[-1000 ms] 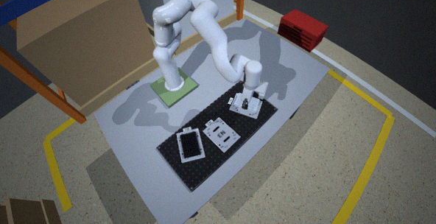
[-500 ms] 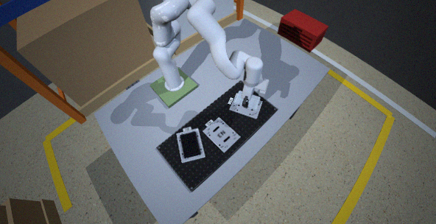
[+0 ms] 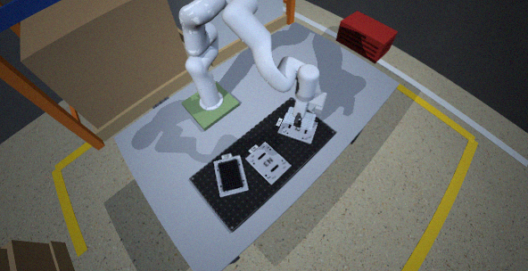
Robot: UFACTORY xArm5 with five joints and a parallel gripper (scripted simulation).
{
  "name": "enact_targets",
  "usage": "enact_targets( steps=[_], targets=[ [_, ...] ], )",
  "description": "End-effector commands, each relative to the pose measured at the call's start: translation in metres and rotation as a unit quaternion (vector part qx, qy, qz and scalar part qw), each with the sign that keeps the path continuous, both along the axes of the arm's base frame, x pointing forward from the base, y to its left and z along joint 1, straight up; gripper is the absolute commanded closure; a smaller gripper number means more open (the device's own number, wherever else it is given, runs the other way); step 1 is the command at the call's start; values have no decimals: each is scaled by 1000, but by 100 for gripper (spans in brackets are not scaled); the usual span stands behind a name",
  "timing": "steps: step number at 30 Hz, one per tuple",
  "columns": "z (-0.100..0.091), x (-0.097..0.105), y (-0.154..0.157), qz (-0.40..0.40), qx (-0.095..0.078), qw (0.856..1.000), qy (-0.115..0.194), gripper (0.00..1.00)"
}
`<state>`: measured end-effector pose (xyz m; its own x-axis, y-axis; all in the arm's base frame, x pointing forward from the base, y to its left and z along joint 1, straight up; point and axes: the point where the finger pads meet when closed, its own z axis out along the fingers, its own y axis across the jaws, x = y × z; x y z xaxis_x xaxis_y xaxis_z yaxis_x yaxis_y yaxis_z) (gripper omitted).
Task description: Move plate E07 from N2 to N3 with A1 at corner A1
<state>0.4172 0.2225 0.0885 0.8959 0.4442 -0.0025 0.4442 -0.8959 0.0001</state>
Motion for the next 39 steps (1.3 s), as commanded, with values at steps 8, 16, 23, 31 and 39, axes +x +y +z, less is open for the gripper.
enact_targets(
  steps=[8,16,23,31,39],
  targets=[
    [20,1,1,0,3,1000,-1,100],
    [30,1,1,0,3,1000,-1,100],
    [33,1,1,0,3,1000,-1,100],
    [33,3,-9,-33,3,999,-1,100],
    [33,10,-49,-166,2,986,-1,100]
  ],
)
